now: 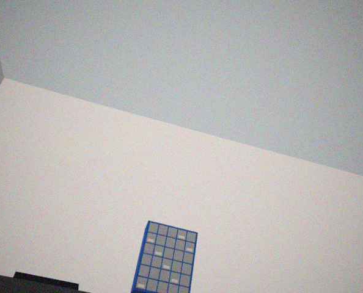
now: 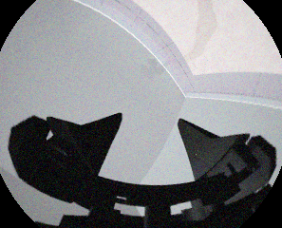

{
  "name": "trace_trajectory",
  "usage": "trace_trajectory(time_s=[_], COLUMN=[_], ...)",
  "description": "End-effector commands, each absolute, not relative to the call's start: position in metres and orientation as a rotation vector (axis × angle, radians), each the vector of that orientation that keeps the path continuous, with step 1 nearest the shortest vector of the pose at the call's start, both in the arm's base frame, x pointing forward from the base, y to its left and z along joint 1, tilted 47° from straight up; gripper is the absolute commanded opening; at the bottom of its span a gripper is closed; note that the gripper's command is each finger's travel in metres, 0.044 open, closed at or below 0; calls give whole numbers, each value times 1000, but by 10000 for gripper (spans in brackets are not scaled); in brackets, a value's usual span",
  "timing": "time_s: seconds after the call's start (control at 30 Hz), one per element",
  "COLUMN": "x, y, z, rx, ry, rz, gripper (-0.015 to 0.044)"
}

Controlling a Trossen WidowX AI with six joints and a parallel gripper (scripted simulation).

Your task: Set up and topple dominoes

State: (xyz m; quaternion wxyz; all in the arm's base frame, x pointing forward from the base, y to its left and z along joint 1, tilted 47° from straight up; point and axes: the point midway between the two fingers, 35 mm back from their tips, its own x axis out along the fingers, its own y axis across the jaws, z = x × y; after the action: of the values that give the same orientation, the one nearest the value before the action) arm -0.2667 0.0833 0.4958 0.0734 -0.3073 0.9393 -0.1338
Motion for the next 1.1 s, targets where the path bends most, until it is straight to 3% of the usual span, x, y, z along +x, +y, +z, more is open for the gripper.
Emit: trace_trajectory(time_s=[0.0,0.47,0.67,1.07], x=[-267,-264,-226,-140], y=[85,246,320,396], z=[495,408,358,290], rx=[-917,-183,96,371], ry=[2822,2787,2648,2406], rz=[-400,-109,-81,-88], gripper=[426,440,440,440])
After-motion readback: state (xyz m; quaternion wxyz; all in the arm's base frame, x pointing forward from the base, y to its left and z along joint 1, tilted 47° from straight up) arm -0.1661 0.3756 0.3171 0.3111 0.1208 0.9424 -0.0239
